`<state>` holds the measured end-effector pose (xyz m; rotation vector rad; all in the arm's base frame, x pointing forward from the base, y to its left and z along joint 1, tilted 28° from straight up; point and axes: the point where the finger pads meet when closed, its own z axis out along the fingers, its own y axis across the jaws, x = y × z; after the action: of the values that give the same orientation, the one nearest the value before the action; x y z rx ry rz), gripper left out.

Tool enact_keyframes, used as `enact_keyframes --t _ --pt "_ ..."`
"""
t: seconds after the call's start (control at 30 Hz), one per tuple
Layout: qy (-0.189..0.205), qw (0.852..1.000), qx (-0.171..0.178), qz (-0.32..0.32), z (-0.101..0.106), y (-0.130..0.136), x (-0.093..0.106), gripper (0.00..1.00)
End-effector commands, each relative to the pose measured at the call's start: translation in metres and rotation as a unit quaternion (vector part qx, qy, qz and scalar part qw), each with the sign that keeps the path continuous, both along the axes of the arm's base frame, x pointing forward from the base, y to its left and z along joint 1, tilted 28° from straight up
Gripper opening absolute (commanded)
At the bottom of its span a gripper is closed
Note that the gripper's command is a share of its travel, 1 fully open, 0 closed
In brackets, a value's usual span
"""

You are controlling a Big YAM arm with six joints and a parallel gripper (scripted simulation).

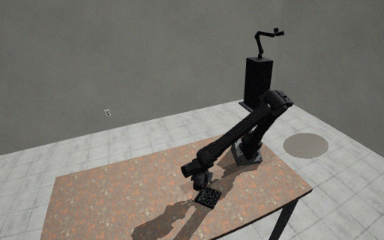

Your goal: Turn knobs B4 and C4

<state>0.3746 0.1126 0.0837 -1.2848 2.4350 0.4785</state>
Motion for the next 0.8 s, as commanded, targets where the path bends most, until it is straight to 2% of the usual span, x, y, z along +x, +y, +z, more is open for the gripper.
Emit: enact_keyframes --t 0.0,0.77 --pt "0.004 1.0 0.001 0.0 -0.0064 0.0047 -0.0007 0.19" --pt "0.006 1.0 0.0 0.0 -0.0092 0.004 -0.0007 0.19"
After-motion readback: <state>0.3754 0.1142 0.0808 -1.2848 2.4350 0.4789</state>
